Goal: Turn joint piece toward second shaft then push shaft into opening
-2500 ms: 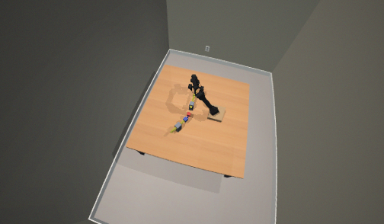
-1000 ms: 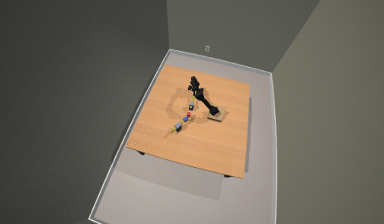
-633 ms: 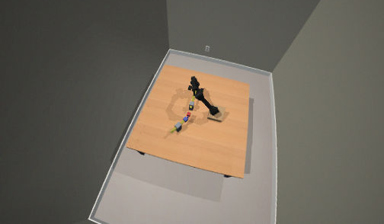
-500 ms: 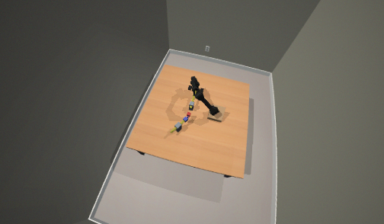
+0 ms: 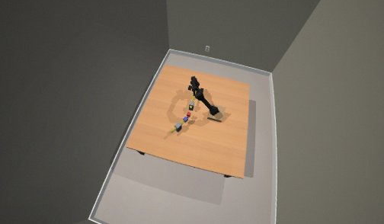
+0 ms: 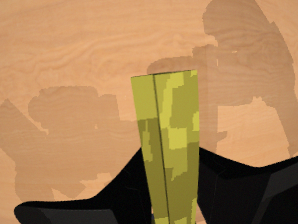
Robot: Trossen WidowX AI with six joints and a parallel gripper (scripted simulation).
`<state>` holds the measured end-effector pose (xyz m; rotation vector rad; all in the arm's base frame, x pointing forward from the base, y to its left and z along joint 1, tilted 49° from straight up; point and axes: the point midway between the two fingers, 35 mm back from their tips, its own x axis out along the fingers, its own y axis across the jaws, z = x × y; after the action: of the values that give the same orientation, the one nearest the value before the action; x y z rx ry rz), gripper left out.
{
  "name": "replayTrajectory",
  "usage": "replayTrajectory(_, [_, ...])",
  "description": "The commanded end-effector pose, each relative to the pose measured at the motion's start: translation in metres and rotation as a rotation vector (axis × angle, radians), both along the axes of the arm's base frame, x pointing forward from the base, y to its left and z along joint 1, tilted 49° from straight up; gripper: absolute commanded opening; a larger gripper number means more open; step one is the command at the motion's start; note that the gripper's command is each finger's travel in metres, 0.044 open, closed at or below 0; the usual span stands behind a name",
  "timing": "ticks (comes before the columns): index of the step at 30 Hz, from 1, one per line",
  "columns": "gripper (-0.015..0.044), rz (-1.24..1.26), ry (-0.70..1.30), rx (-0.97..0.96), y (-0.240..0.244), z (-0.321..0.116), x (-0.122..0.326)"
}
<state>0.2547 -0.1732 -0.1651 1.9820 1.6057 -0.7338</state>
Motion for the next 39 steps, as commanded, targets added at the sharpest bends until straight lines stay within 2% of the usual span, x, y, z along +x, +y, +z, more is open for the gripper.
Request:
replayTrajectory(1, [0.0000,0.000,0.000,0.000,0.001,0.001,0.000])
replayTrajectory(39, [0.0000,-0.003,0.003,0.005,0.040,0.042,0.007])
